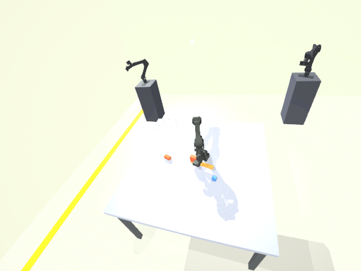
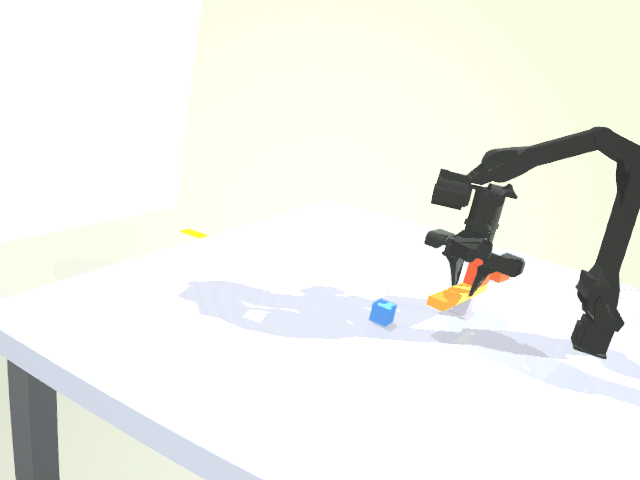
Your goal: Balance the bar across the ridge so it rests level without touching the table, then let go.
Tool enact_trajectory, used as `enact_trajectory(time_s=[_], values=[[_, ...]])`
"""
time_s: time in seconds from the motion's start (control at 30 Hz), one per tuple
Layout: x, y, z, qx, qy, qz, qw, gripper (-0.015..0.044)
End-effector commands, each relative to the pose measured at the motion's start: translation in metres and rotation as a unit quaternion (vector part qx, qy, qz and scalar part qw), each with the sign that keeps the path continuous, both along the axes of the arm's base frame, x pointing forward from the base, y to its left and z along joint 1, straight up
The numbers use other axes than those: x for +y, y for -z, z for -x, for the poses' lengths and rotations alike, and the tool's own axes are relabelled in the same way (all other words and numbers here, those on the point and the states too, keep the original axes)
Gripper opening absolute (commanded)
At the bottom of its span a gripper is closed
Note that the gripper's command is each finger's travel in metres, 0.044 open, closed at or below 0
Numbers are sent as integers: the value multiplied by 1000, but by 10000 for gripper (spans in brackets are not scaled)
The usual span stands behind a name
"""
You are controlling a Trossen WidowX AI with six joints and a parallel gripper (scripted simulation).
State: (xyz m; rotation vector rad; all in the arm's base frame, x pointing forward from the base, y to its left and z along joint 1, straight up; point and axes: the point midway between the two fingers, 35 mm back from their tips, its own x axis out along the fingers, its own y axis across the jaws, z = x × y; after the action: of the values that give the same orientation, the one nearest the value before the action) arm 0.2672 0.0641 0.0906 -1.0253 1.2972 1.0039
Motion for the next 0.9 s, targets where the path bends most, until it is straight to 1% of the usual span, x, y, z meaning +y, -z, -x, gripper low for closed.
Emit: enact_trajectory(time_s=[0.0,0.87], values=[[0,3,0,2,0,-1,1000,0],[1,1,1,2,0,-1,1000,0]])
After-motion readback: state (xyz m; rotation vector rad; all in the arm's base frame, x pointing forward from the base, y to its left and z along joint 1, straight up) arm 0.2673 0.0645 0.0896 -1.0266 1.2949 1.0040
